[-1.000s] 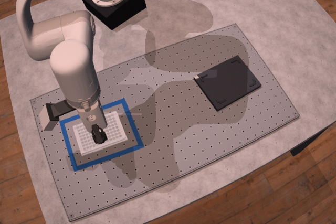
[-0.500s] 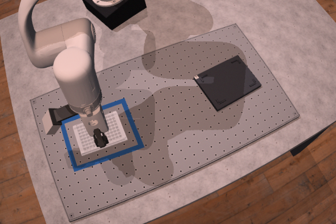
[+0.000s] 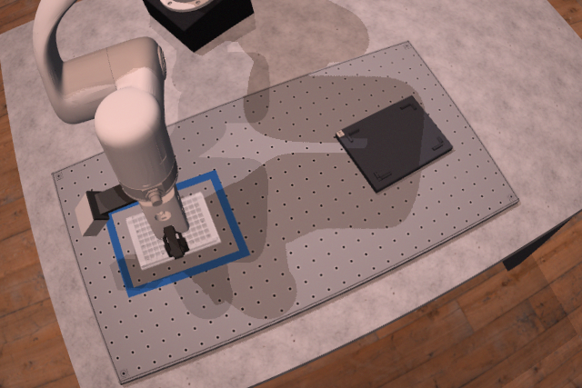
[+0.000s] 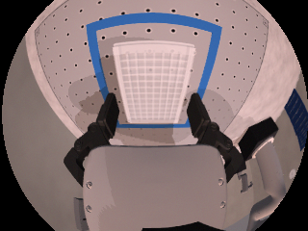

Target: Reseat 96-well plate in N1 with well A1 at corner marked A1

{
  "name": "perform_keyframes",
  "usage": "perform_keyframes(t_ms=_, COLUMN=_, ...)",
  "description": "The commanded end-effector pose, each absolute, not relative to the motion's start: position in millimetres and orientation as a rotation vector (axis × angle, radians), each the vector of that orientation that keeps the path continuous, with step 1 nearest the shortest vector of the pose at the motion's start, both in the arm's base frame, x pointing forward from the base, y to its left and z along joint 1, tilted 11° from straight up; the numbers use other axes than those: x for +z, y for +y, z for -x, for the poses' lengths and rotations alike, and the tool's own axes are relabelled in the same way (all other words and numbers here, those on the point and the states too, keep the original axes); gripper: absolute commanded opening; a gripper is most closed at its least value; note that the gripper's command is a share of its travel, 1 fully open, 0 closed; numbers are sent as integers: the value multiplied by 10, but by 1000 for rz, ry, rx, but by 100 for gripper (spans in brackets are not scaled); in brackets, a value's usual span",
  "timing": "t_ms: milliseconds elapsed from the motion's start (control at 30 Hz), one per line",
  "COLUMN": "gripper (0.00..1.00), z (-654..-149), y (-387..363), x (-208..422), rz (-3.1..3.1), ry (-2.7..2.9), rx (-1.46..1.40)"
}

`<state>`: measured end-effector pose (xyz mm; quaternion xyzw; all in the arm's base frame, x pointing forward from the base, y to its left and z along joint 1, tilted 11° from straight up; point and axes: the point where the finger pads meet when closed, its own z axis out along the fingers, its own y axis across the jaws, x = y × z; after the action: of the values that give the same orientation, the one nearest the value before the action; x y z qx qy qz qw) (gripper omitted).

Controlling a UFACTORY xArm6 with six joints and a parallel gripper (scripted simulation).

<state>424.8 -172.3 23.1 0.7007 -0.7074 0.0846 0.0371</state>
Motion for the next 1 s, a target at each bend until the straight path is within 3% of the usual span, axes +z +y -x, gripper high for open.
perform_keyframes(t_ms=0, gripper=100, z=-4260, y=-1726, x=243, rz=-2152, ry=-2172, rx=265)
perform_keyframes(t_ms=967, gripper=100, z=-4270, y=-1754, x=85, rz=-2152, ry=-2172, rx=264)
